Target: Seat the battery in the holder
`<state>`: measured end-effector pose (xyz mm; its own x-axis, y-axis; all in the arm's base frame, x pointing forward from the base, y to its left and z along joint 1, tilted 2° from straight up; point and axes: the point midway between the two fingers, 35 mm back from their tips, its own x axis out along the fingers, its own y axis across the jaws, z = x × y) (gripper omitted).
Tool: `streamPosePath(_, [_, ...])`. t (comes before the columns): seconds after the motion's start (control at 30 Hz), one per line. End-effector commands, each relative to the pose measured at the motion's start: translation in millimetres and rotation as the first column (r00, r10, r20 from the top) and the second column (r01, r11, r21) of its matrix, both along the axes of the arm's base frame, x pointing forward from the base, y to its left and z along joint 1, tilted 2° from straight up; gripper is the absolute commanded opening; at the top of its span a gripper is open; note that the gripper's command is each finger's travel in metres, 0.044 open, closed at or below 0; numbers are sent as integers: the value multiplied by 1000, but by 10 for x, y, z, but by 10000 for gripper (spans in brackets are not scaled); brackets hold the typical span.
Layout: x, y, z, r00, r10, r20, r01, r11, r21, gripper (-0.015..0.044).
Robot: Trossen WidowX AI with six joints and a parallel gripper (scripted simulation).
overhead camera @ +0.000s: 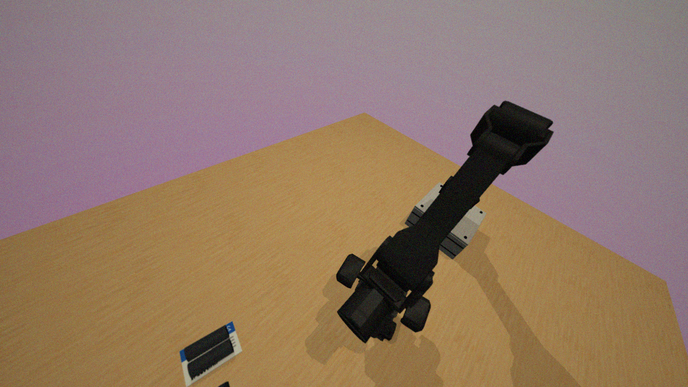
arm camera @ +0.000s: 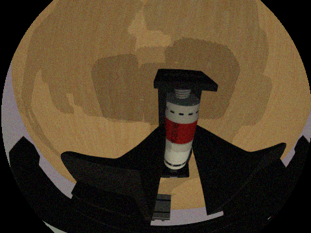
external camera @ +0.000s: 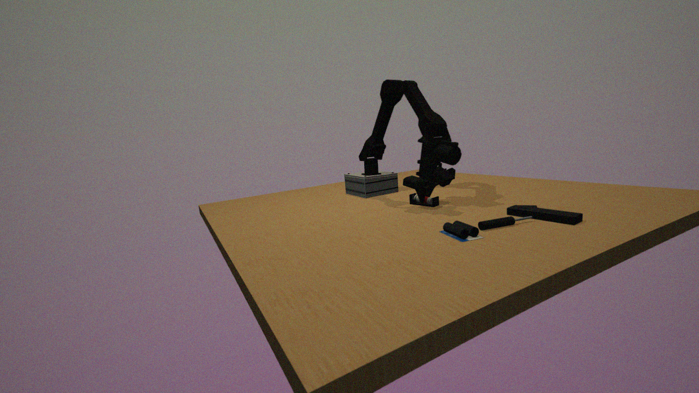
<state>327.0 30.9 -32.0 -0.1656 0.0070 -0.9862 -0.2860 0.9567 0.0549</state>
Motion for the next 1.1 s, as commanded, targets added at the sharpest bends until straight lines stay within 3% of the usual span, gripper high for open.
streamPosePath(0.0, [40,15,14,999,4,40,-4,1000,14,78])
streamPosePath(1.07, [-118,-25,-25,998,7,55,-8,1000,12,78])
